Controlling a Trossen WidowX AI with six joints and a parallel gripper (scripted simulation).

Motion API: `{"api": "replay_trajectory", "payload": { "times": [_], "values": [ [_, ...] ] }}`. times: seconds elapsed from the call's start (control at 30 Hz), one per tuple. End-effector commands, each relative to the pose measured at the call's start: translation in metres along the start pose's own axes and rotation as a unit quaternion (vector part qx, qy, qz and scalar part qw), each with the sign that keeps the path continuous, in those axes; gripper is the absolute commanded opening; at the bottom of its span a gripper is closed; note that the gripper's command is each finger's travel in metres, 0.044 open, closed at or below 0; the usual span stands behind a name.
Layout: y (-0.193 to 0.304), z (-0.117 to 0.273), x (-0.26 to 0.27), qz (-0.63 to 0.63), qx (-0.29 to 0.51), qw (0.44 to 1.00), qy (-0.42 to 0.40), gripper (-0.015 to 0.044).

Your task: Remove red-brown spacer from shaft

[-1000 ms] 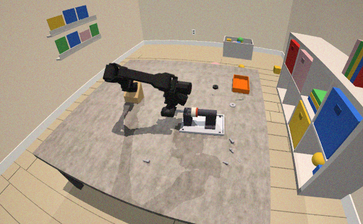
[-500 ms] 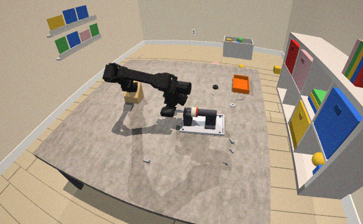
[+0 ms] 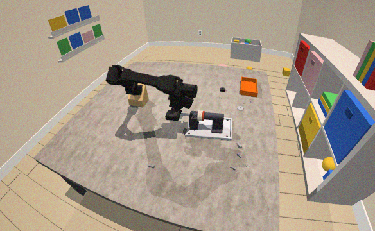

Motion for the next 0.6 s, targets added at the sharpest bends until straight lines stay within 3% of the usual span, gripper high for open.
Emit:
{"api": "replay_trajectory", "payload": {
  "times": [0.0,0.57],
  "values": [
    [0.0007,0.0000,-0.0002,0.001,0.000,1.000,0.001,0.0000],
    [0.0025,0.0000,-0.0002,0.001,0.001,1.000,0.001,0.0000]
  ]
}}
Point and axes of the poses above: the point midway between the two fingers, 35 mm back from their tips, its own z axis back along the fingers, its own x axis across the jaws, y = z × x, the point moved 5 cm from there along z, back along the fingers
